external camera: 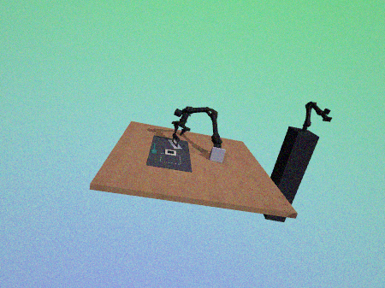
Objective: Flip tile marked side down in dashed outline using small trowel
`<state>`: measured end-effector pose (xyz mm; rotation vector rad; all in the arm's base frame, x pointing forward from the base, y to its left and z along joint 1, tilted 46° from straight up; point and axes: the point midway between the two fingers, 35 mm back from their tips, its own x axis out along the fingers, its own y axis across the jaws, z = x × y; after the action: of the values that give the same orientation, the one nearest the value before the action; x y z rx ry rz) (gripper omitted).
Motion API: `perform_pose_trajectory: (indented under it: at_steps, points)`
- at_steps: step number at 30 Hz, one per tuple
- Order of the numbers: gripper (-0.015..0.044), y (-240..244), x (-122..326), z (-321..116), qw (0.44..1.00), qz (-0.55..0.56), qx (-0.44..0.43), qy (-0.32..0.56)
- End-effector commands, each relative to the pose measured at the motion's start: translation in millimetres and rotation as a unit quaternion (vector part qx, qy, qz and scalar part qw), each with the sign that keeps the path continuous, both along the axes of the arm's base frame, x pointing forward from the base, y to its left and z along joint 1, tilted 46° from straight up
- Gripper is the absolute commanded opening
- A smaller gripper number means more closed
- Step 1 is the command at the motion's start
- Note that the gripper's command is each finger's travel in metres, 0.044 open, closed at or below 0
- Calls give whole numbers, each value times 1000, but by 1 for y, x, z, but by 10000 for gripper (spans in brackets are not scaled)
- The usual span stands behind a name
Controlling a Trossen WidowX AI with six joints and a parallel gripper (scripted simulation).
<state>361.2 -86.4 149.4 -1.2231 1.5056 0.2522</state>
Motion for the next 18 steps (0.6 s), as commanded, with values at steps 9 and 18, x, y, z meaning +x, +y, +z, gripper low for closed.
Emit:
perform_pose_trajectory:
  at_steps: [9,18]
  points:
    - [300,-2,-4,-5,981,-127,70,-131]
    - [300,-2,-9,-9,941,-219,131,-222]
